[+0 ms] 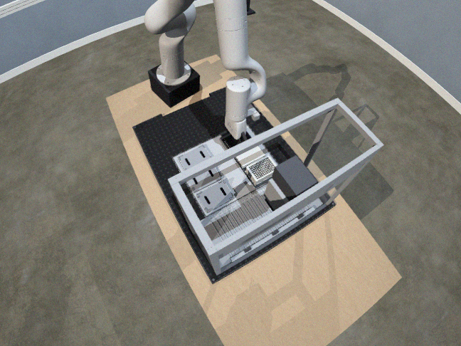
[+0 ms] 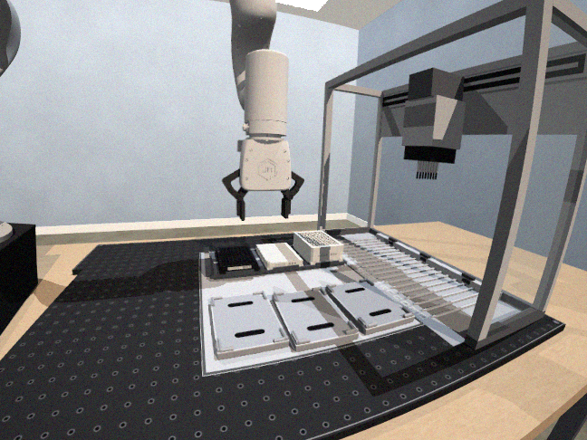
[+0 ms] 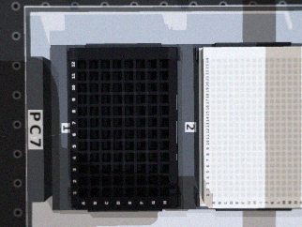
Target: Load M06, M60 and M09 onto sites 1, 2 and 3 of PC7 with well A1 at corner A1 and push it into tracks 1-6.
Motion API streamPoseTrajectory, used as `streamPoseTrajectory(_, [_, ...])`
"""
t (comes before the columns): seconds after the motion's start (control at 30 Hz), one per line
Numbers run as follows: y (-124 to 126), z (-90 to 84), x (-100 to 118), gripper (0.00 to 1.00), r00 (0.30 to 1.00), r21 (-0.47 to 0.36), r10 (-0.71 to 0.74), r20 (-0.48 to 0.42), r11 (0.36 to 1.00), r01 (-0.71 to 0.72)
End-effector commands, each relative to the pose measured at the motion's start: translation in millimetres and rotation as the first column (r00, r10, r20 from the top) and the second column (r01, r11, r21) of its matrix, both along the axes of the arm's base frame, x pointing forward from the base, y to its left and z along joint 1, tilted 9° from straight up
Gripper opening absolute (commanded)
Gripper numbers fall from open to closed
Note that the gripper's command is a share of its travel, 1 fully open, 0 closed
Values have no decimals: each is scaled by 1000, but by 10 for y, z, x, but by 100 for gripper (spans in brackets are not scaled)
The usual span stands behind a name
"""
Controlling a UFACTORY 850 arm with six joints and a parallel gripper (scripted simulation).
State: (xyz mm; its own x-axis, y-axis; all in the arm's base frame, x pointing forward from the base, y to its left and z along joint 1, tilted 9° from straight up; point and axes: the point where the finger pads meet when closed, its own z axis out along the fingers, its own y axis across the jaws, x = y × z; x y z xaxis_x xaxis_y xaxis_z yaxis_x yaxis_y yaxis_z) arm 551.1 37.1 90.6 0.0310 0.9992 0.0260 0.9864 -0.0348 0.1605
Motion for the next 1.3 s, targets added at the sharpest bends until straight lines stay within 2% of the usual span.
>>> streamPoseTrajectory(0.0, [-130, 9, 135, 100, 1000, 6, 1, 1, 1000, -1])
streamPoseTrajectory(0.3, [-452, 16, 445, 100, 1000, 6, 1, 1, 1000, -1])
streamPoseTrajectory(0.7, [-452, 16, 445, 100, 1000, 6, 1, 1, 1000, -1])
streamPoseTrajectory(1.27, [-446, -231, 485, 100, 1000, 6, 1, 1, 1000, -1])
